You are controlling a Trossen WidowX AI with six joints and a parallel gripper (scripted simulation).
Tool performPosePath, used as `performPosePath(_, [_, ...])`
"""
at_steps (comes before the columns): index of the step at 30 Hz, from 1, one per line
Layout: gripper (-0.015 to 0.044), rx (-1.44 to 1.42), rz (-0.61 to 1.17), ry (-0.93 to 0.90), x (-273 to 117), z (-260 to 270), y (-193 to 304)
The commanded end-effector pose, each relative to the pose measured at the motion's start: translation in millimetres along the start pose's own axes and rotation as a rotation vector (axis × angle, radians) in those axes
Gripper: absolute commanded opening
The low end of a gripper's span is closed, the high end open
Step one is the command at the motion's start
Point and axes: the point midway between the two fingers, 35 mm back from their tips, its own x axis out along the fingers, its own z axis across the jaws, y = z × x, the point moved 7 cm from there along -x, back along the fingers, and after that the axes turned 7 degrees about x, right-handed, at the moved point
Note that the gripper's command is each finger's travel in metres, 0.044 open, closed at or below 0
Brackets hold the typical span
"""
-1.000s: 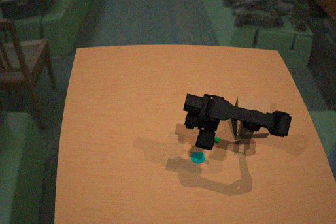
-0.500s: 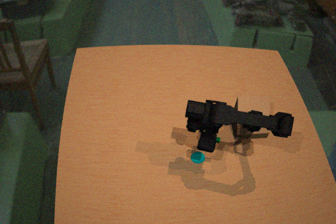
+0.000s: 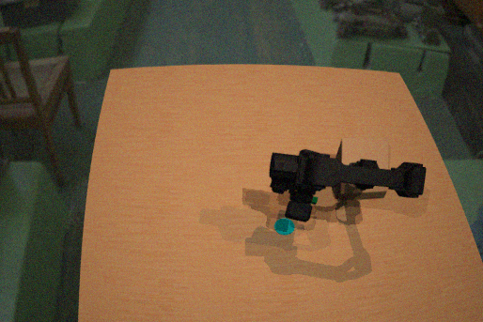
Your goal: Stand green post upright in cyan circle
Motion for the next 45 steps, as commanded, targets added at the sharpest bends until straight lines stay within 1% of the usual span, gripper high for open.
performPosePath(1, [0.0023,0.001,-0.010,0.021,3,-1,2])
performPosePath(45, [0.0023,-0.032,-0.230,0.190,18,4,21])
